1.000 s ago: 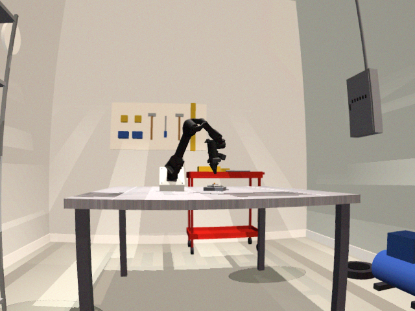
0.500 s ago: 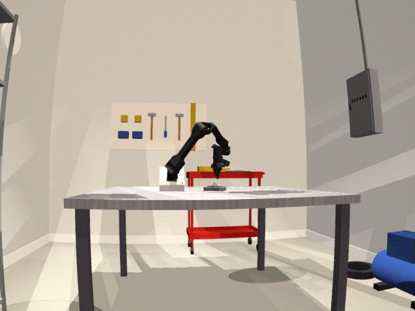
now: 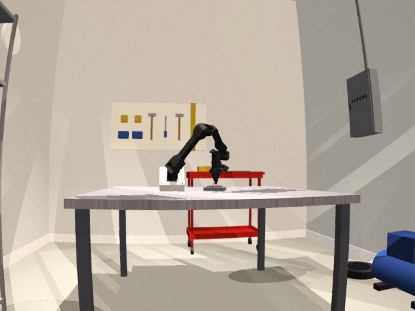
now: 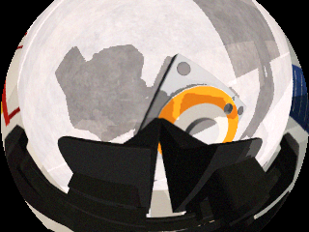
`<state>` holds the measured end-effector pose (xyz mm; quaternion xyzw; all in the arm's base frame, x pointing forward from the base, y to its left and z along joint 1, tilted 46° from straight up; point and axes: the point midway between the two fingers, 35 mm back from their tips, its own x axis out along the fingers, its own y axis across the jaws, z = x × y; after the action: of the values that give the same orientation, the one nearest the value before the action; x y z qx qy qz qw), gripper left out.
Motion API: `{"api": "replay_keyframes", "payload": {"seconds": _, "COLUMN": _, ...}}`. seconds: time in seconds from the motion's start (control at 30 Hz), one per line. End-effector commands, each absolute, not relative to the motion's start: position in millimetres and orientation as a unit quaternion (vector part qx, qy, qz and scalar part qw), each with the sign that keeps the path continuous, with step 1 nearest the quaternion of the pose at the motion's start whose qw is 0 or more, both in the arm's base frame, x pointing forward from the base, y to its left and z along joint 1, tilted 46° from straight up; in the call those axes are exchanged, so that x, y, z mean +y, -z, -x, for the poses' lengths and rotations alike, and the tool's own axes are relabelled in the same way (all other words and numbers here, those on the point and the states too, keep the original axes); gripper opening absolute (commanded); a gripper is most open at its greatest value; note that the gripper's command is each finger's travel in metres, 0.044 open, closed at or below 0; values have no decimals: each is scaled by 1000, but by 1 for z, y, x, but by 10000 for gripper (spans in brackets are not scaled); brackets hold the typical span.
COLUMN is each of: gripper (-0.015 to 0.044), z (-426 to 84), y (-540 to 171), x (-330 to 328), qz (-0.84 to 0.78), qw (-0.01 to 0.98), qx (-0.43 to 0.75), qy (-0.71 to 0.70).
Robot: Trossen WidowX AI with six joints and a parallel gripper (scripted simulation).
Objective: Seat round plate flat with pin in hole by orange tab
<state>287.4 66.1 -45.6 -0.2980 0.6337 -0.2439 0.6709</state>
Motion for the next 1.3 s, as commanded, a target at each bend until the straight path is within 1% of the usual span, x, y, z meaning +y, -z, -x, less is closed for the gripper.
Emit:
{"api": "replay_keyframes", "payload": {"seconds": 0.0, "gripper": 0, "z": -282, "y": 47, "x": 66, "qz": 298, "qw": 670, "qx": 634, "qy": 244}}
{"api": "replay_keyframes", "payload": {"seconds": 1.27, "gripper": 0, "z": -244, "y": 44, "x": 59, "qz": 299, "qw": 670, "qx": 635, "qy": 244}}
